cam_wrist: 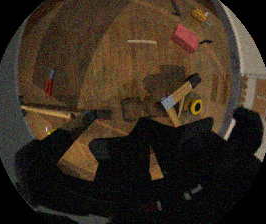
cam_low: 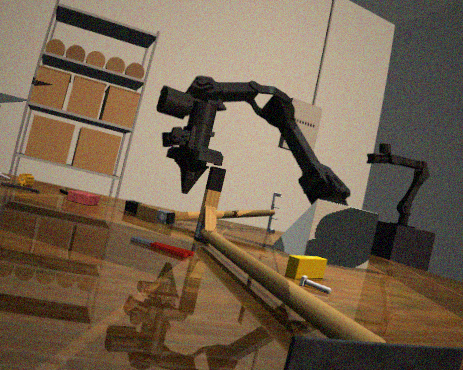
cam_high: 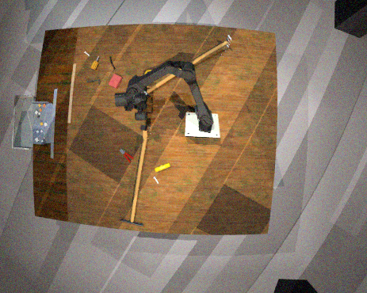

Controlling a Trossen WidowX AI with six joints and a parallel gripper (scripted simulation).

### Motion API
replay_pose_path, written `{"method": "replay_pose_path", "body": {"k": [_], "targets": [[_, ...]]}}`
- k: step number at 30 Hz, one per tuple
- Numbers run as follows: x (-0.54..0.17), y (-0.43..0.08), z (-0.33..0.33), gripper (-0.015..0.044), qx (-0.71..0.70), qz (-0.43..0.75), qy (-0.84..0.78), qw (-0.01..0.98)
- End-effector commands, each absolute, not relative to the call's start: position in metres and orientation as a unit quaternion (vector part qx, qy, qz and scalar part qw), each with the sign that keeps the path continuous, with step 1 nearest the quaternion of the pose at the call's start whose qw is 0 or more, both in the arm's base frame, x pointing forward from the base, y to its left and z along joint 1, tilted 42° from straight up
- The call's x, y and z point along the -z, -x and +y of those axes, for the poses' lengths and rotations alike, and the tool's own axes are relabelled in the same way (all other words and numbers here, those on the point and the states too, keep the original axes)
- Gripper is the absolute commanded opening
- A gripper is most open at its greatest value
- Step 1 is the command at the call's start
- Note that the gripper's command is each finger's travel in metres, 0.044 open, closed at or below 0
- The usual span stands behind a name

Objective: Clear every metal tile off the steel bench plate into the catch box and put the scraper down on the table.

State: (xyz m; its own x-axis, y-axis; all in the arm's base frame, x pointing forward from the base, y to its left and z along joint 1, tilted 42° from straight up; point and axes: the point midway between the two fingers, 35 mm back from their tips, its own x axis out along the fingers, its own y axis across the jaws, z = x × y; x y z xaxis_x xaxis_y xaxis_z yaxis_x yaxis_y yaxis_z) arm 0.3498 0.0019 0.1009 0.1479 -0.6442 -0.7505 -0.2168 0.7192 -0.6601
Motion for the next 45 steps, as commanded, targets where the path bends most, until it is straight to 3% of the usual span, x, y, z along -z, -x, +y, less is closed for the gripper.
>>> {"method": "replay_pose_path", "body": {"k": [1,45], "targets": [[-0.106,-0.352,-0.003,0.0,0.158,0.634,0.341,0.676],[-0.149,-0.376,-0.048,0.0,0.156,0.634,0.338,0.677]]}}
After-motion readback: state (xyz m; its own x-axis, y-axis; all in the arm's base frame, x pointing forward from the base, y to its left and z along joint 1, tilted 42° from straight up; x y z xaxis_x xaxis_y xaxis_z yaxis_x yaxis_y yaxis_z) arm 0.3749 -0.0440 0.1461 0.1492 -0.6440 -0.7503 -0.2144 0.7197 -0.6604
